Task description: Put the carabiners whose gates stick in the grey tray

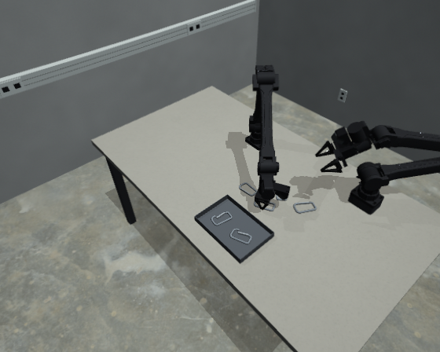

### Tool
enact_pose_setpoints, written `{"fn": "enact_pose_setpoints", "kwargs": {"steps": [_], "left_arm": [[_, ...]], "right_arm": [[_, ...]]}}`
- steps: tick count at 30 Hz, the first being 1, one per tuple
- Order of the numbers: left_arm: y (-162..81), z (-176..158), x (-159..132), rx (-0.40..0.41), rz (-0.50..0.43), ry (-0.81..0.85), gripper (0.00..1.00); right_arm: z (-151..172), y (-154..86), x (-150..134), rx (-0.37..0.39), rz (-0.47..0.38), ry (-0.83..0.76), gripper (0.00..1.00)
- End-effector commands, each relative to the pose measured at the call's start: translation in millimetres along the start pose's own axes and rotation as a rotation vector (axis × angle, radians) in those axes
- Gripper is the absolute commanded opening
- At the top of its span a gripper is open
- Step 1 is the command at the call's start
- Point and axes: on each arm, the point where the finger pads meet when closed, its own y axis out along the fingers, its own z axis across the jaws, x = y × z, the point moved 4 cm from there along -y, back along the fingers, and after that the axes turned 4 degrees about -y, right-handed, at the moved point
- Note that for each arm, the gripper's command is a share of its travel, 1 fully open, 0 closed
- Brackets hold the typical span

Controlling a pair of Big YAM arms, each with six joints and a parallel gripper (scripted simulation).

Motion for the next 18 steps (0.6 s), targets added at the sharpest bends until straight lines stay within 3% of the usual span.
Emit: {"fn": "enact_pose_setpoints", "kwargs": {"steps": [1, 2, 4, 6, 7, 9, 15, 16, 18], "left_arm": [[-1, 0, 4, 0.002, -0.005, -0.014, 1.00], [-1, 0, 4, 0.002, -0.005, -0.014, 1.00], [-1, 0, 4, 0.002, -0.005, -0.014, 1.00], [-1, 0, 4, 0.002, -0.005, -0.014, 1.00], [-1, 0, 4, 0.002, -0.005, -0.014, 1.00], [-1, 0, 4, 0.002, -0.005, -0.014, 1.00], [-1, 0, 4, 0.002, -0.005, -0.014, 1.00], [-1, 0, 4, 0.002, -0.005, -0.014, 1.00], [-1, 0, 4, 0.002, -0.005, -0.014, 1.00]], "right_arm": [[-9, -7, 3, -0.035, -0.011, -0.016, 0.48], [-9, -7, 3, -0.035, -0.011, -0.016, 0.60], [-9, -7, 3, -0.035, -0.011, -0.016, 0.60], [-7, -7, 2, -0.024, -0.008, -0.005, 0.82], [-7, -7, 2, -0.024, -0.008, -0.005, 0.88], [-9, -14, 3, -0.049, -0.016, -0.016, 0.88], [-8, -7, 3, -0.035, -0.011, -0.016, 0.88], [-10, -13, 3, -0.051, -0.017, 0.001, 0.99], [-31, -36, 5, -0.132, -0.047, 0.048, 1.00]]}}
